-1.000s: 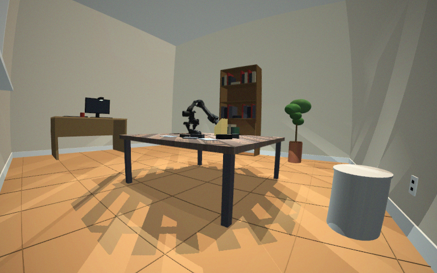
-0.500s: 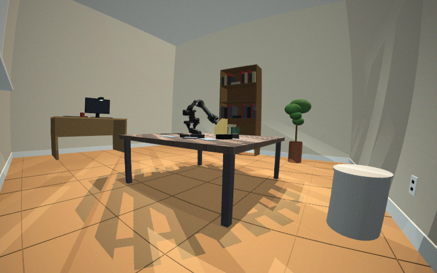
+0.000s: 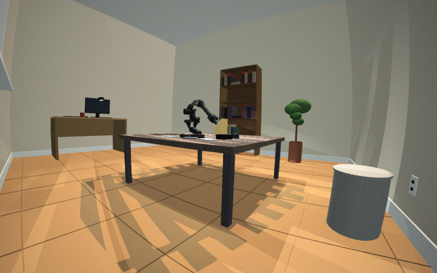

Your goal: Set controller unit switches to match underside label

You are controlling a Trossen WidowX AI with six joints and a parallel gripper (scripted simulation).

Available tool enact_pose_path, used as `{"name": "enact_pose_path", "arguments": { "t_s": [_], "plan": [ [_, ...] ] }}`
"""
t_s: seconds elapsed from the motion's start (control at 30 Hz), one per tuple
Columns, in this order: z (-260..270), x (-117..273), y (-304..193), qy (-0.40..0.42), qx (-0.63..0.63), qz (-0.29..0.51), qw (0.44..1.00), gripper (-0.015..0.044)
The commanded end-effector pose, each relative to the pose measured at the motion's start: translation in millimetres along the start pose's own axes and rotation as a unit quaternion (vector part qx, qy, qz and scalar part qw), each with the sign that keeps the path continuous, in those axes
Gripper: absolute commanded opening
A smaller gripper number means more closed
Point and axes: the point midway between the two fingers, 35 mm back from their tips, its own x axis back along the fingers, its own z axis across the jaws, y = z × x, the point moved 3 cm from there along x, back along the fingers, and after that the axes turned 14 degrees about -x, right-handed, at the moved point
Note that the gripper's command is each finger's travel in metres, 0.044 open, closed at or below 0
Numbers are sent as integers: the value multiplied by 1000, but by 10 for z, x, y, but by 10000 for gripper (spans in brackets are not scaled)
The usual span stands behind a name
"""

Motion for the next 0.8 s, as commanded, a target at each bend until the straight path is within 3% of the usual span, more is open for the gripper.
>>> {"name": "enact_pose_path", "arguments": {
  "t_s": [0.0,0.77],
  "plan": [
    [-21,60,34,-5,-1,-4,1000,335],
    [9,204,151,-5,-1,-4,1000,335]
  ]
}}
